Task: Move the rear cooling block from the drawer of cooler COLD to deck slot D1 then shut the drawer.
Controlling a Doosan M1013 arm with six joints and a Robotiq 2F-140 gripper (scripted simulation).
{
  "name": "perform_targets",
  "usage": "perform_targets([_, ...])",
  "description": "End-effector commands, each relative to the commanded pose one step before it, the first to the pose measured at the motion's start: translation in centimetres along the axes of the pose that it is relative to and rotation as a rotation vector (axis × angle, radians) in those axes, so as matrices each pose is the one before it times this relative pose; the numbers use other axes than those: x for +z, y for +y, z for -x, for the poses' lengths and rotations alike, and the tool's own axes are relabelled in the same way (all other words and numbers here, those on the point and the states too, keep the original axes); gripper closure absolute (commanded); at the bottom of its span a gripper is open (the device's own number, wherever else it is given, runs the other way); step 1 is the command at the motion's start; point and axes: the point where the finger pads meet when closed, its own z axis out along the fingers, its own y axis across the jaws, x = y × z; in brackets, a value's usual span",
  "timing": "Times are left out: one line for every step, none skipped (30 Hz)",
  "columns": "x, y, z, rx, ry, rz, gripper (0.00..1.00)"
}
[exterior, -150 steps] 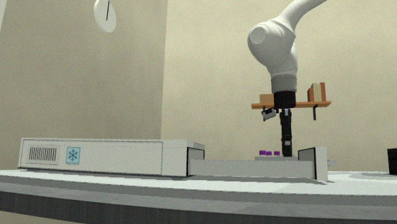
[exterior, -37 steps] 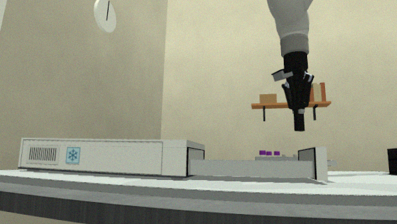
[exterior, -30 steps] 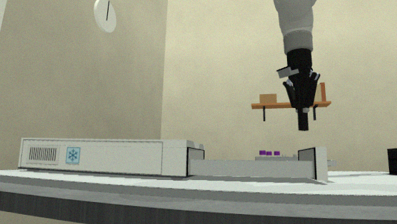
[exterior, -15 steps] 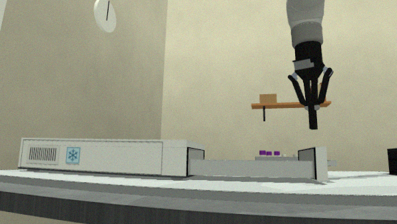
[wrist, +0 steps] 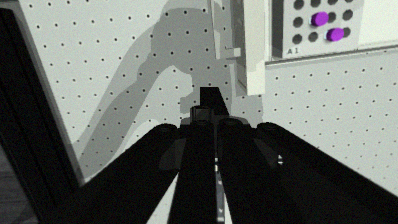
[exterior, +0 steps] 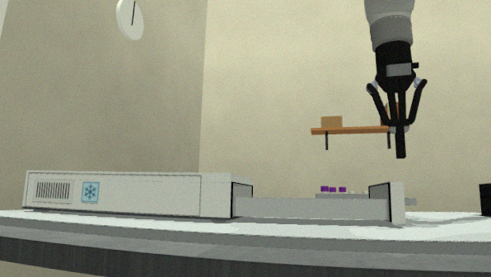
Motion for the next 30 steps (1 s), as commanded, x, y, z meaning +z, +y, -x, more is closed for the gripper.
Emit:
perform_targets([0.001,-0.477,-1.166,-0.08377,0.00254,0.00090,0.90])
perform_targets([0.000,0.000,0.000,0.00000,0.00000,0.00000,0.90])
perform_targets([0.000,0.000,0.000,0.00000,0.00000,0.00000,0.90])
perform_targets([0.016,-0.140,-0.383,-0.02659,-0.00009,0.00001,0.90])
perform_targets([0.017,-0.131,-0.373,-0.01290,0.00002,-0.00002,0.90])
perform_targets([0.017,-0.118,-0.378,-0.00007,0.00010,-0.00001,0.90])
perform_targets([0.017,-0.123,-0.380,0.00000,0.00001,0.00000,0.90])
perform_targets([0.017,-0.123,-0.380,0.00000,0.00001,0.00000,0.90])
perform_targets([0.017,-0.123,-0.380,0.00000,0.00001,0.00000,0.90])
perform_targets([0.017,-0.123,-0.381,0.00000,0.00001,0.00000,0.90])
perform_targets([0.017,-0.123,-0.381,0.00000,0.00001,0.00000,0.90])
perform_targets([0.017,-0.123,-0.381,0.00000,0.00001,0.00000,0.90])
perform_targets([0.017,-0.123,-0.381,0.00000,0.00001,0.00000,0.90])
perform_targets([0.017,-0.123,-0.381,0.00000,0.00001,0.00000,0.90])
perform_targets([0.017,-0.123,-0.381,0.00000,0.00001,0.00000,0.90])
perform_targets([0.017,-0.123,-0.381,0.00000,0.00001,0.00000,0.90])
perform_targets([0.017,-0.123,-0.381,0.00000,0.00001,0.00000,0.90])
perform_targets([0.017,-0.123,-0.381,0.00000,0.00001,0.00000,0.90])
perform_targets([0.000,0.000,0.000,0.00000,0.00000,0.00000,0.90])
perform_targets([0.000,0.000,0.000,0.00000,0.00000,0.00000,0.90])
perform_targets([0.017,-0.123,-0.381,0.00000,0.00000,0.00000,0.90])
perform_targets([0.017,-0.123,-0.380,0.00000,0.00001,0.00000,0.90])
perform_targets([0.017,-0.123,-0.380,0.00000,0.00001,0.00000,0.90])
perform_targets([0.001,-0.010,-0.030,0.00000,0.00000,0.00000,0.90])
perform_targets([0.000,0.000,0.000,0.00000,0.00000,0.00000,0.90])
perform_targets([0.131,0.000,0.004,-0.00001,0.00002,-0.00001,0.90])
perform_targets([0.131,-0.001,-0.003,0.00001,-0.00002,0.00000,0.90])
perform_targets([0.132,-0.001,-0.001,0.00000,-0.00001,0.00000,0.90])
perform_targets([0.133,0.000,0.000,0.00000,0.00000,0.00000,0.90])
perform_targets([0.133,0.000,0.000,0.00000,0.00000,0.00000,0.90])
